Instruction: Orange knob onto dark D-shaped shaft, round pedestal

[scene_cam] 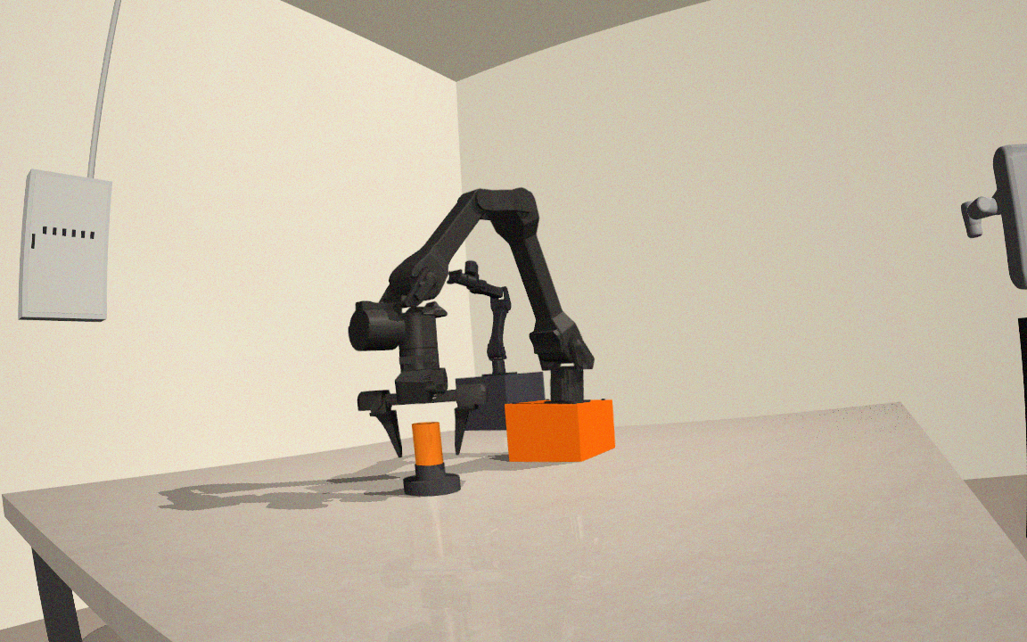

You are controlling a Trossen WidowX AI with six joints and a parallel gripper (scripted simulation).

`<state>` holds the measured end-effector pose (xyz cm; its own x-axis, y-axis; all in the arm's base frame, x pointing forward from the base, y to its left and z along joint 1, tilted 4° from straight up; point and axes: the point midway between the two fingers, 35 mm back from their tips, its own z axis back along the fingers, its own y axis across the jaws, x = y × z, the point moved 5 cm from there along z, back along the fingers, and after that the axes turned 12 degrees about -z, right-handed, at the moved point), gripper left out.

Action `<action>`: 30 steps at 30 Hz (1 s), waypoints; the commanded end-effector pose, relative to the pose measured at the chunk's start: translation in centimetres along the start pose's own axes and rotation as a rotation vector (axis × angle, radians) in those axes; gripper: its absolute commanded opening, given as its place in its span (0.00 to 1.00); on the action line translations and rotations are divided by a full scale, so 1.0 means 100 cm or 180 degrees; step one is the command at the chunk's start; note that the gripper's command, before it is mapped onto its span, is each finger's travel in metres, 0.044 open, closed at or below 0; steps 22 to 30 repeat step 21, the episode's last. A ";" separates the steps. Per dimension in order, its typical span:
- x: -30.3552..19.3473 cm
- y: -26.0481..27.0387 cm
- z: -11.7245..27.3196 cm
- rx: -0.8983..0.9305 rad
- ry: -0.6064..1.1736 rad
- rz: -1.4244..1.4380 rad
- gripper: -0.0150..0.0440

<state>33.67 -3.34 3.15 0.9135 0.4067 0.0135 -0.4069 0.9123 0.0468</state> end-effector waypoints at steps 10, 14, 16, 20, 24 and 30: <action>0.002 -0.001 0.083 -0.0003 -0.0001 0.0000 1.00; 0.000 0.000 0.096 -0.0002 0.0000 0.0000 1.00; 0.004 -0.002 0.096 -0.0003 -0.0001 0.0000 1.00; 0.005 -0.002 0.096 -0.0003 -0.0001 0.0000 1.00; 0.005 -0.002 0.096 -0.0003 -0.0001 0.0000 1.00; 0.005 -0.002 0.096 -0.0003 -0.0001 0.0000 1.00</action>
